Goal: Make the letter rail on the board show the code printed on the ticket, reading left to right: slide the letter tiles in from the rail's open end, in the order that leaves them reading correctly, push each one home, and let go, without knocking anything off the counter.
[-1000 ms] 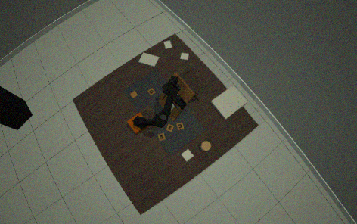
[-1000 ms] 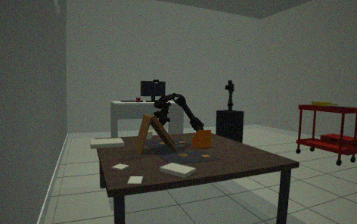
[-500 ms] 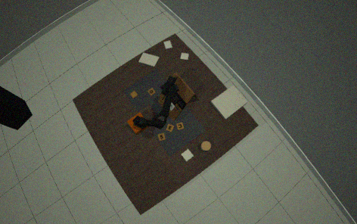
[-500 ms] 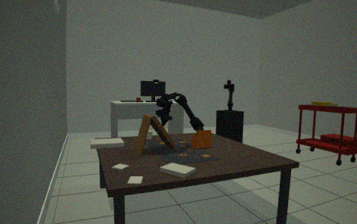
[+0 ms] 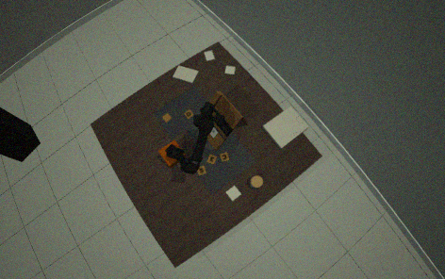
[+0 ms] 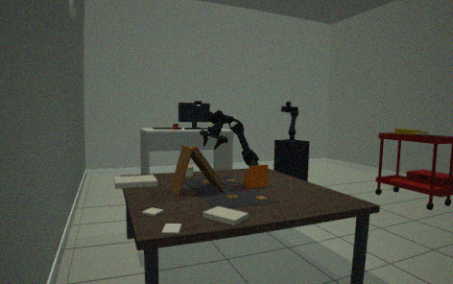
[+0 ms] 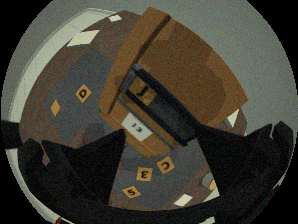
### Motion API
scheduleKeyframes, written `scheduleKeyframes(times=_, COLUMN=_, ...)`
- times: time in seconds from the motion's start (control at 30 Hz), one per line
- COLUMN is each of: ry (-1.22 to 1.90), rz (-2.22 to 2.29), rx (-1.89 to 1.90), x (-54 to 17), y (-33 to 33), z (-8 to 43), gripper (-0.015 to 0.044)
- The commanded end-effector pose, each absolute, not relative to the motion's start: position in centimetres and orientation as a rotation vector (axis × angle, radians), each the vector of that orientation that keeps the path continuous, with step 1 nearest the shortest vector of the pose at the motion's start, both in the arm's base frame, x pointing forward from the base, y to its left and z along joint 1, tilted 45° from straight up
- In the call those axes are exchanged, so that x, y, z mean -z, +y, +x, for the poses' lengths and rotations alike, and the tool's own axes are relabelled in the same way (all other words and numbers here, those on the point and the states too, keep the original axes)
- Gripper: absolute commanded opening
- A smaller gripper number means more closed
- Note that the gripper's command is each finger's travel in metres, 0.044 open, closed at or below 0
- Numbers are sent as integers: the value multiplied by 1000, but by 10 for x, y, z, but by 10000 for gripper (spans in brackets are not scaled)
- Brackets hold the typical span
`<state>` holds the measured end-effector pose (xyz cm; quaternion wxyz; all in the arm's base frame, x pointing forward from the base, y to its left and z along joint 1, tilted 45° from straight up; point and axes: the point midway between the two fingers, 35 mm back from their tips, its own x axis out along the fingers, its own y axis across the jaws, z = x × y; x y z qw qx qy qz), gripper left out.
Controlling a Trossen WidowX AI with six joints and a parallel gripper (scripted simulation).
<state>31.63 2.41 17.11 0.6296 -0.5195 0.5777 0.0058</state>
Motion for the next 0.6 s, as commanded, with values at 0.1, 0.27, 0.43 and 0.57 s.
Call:
scheduleKeyframes(times=0.1, ry=1043, rz=-1907, rx=-634, x=-224, y=45, z=263, gripper=440)
scheduleKeyframes(times=0.27, ry=1011, rz=-1960, rx=-672, x=-227, y=46, z=259, gripper=440)
scheduleKeyframes(times=0.43, ry=1011, rz=-1960, rx=-672, x=-227, y=46, z=259, gripper=440)
scheduleKeyframes(times=0.57, ry=1011, rz=-1960, rx=-672, x=-227, y=46, z=259, gripper=440)
